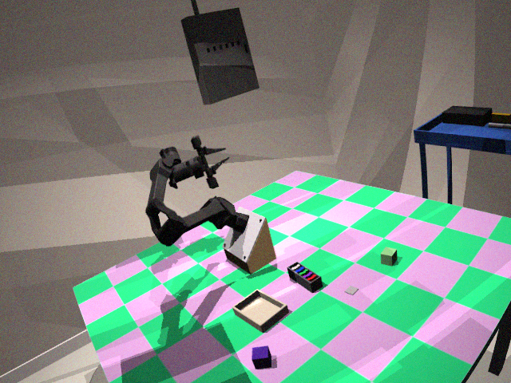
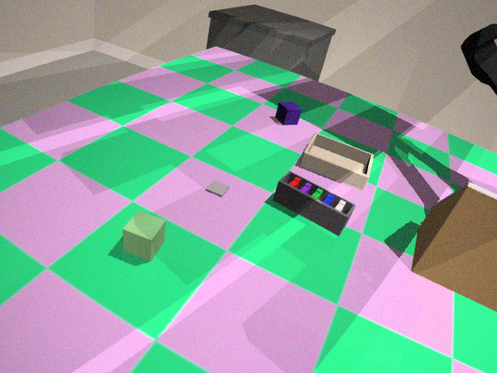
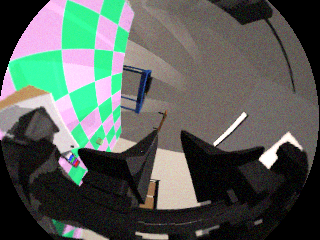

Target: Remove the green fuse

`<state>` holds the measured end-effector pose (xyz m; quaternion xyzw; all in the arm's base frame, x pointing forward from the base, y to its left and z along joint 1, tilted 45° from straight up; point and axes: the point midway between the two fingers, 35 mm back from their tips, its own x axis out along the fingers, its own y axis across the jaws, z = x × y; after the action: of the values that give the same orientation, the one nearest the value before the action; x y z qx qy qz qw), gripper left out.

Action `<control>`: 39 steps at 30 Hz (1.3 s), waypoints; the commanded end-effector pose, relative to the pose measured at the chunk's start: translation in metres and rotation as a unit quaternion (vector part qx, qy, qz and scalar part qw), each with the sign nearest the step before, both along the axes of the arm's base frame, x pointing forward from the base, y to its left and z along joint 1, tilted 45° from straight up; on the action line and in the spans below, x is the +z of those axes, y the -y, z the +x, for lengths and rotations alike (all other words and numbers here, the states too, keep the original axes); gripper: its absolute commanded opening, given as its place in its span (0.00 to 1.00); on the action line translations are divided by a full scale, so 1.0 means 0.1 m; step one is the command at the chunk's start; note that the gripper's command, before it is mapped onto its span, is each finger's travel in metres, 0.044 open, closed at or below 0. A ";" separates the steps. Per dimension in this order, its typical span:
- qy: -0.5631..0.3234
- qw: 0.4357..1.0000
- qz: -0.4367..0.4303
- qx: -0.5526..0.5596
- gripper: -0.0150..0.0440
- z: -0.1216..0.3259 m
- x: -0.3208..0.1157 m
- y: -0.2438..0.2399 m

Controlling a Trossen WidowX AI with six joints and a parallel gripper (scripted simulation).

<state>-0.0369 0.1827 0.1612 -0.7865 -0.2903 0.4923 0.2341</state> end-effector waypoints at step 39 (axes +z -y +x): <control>-0.126 0.054 0.481 -0.866 0.38 2.82 -1.01 0.48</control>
<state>0.2089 0.1705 0.0815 -0.2744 0.4431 -0.0530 0.8518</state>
